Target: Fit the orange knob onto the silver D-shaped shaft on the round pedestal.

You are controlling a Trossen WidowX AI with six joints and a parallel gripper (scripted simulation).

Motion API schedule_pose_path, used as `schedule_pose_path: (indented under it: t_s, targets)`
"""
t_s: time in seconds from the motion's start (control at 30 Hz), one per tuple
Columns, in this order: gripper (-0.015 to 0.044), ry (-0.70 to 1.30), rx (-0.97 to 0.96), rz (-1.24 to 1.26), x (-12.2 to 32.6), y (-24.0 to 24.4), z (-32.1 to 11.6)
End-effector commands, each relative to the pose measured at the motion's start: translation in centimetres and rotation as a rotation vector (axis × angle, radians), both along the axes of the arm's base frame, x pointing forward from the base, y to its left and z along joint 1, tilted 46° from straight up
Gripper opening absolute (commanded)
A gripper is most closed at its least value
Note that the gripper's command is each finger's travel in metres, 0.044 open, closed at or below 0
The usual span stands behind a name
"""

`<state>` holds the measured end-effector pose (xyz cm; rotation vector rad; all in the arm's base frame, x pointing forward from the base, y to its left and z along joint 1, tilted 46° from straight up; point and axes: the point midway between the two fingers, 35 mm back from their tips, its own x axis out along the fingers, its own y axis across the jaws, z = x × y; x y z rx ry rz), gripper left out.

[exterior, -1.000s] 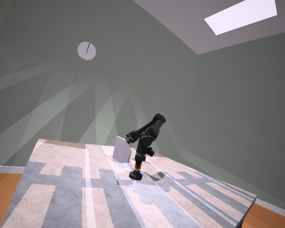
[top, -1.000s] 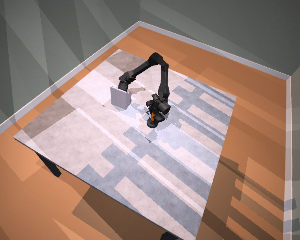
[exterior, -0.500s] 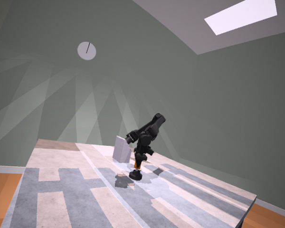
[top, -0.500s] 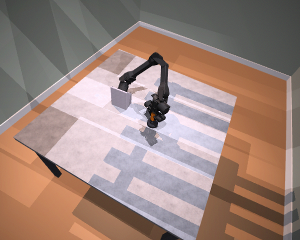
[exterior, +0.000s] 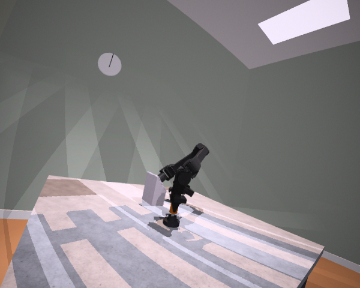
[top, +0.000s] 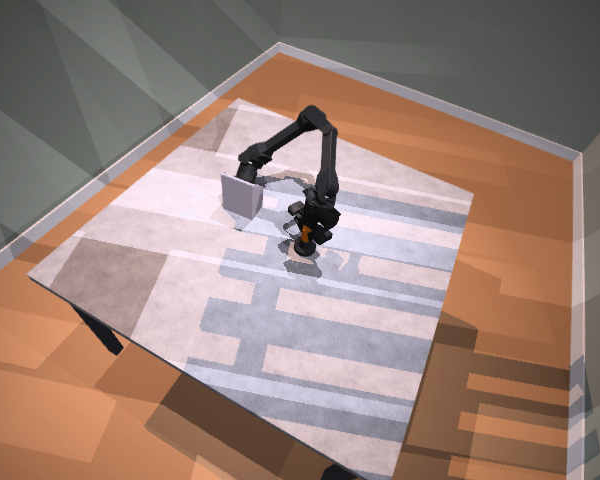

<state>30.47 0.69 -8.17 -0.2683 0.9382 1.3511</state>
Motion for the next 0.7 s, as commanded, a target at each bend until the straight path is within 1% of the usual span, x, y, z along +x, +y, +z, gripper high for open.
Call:
schedule_pose_path:
  t_s: [0.0,0.53,0.67]
  targets:
    - [0.0,-0.01,-0.002,0.001,0.36,-0.31,0.11]
    - [0.0,-0.01,-0.002,0.001,0.29,-0.28,0.25]
    - [0.0,-0.071,0.004,0.062,0.22,-0.28,0.33]
